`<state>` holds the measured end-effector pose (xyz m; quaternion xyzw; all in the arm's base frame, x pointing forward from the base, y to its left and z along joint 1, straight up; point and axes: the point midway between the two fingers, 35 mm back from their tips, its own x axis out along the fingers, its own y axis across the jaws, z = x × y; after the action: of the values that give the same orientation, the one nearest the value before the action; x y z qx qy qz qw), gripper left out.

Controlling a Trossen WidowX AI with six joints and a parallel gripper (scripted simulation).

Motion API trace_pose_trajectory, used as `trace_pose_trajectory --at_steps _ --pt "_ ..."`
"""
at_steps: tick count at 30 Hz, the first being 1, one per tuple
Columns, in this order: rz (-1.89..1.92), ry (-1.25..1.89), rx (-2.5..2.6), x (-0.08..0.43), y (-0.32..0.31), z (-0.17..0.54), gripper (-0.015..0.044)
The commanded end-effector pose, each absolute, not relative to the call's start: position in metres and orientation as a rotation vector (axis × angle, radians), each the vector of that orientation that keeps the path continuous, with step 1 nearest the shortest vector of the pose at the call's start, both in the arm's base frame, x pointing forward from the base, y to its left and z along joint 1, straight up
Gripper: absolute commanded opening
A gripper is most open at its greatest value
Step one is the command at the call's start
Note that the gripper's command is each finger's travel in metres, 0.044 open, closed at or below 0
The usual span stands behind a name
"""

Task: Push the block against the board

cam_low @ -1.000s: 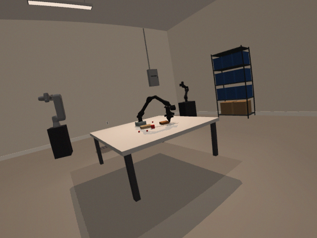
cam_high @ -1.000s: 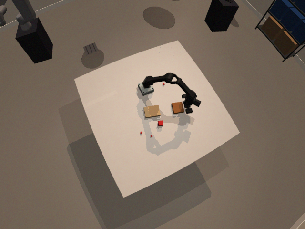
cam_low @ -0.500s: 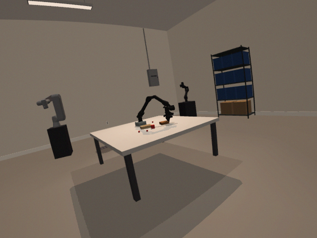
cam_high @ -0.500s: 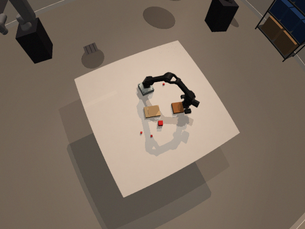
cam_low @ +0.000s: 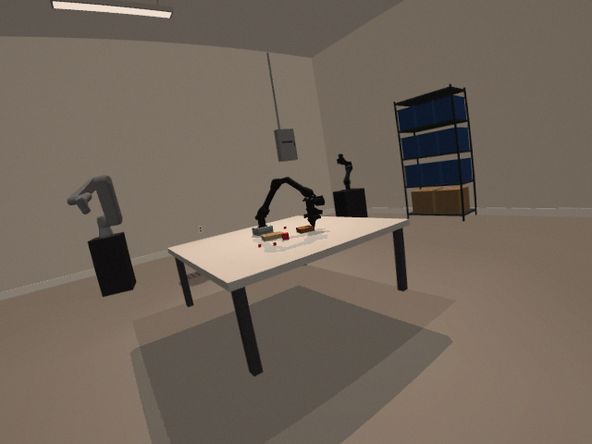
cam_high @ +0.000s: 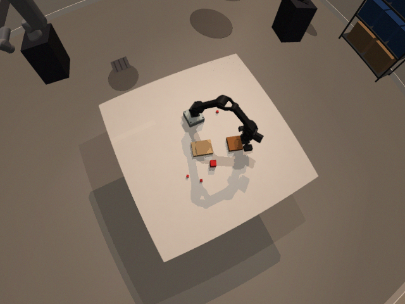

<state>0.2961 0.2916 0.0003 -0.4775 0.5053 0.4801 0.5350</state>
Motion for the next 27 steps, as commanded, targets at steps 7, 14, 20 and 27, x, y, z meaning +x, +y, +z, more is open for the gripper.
trace_pose_trajectory --at_steps 7,14,20,27 --pt "1.139 1.212 -1.14 0.297 0.277 -0.001 0.0" --pt "1.138 1.213 -1.14 0.296 0.27 -0.001 0.0" --pt "1.138 1.213 -1.141 0.296 0.263 -0.001 0.0" --pt "1.138 1.214 -1.141 0.295 0.256 -0.002 0.0"
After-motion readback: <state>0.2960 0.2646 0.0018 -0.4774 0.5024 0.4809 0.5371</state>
